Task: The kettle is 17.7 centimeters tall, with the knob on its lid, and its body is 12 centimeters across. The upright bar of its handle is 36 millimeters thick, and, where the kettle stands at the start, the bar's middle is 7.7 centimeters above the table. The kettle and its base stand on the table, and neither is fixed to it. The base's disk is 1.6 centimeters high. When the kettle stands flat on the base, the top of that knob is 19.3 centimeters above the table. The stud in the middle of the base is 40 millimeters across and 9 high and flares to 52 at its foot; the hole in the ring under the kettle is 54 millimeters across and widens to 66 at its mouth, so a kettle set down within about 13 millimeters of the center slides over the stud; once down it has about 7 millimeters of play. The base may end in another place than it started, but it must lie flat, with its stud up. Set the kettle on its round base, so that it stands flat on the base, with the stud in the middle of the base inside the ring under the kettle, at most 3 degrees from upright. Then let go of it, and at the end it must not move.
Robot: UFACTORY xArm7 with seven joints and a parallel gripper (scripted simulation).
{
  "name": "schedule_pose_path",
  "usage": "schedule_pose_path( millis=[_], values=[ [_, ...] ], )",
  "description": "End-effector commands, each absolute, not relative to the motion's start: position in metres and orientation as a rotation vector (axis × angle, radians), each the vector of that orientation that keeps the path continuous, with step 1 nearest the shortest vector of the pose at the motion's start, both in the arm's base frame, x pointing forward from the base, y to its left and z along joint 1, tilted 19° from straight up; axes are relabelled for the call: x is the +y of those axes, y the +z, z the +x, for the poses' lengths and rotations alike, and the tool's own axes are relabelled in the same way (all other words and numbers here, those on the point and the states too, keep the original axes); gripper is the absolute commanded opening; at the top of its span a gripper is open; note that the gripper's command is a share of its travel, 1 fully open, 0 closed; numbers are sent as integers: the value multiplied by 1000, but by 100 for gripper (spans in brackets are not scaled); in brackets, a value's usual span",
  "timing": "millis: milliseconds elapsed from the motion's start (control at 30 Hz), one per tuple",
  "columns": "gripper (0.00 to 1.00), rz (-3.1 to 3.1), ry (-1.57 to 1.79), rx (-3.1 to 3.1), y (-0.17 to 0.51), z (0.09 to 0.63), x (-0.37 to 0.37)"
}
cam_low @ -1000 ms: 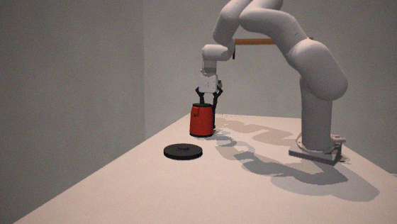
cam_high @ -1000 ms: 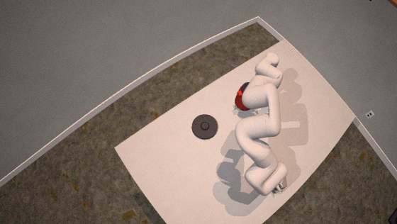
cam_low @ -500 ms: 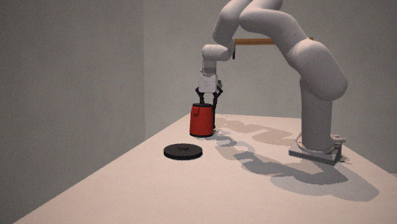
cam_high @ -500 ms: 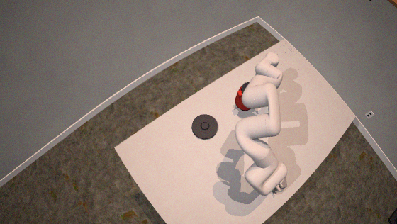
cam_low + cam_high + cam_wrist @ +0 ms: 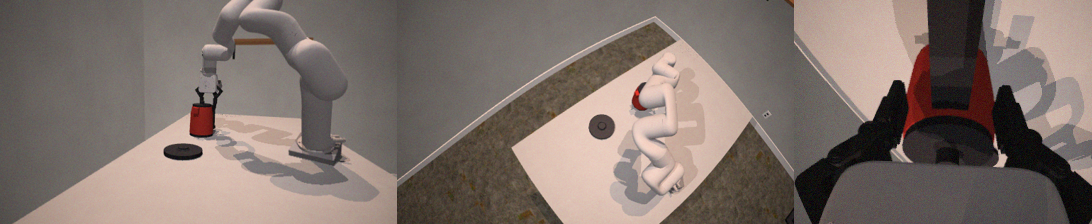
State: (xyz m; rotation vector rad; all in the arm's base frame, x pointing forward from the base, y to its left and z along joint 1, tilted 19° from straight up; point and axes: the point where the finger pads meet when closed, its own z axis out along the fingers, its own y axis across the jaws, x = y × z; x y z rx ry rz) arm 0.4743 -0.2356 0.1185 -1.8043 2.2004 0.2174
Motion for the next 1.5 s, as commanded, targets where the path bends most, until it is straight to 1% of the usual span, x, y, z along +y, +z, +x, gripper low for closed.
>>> schedule_pose_path(
  millis=[0, 833, 1467],
  values=[
    [81, -1802, 211, 2201, 120, 475, -237],
    [81, -1802, 211, 2201, 119, 475, -237],
    [81, -1802, 211, 2201, 91, 479, -228]
  ],
)
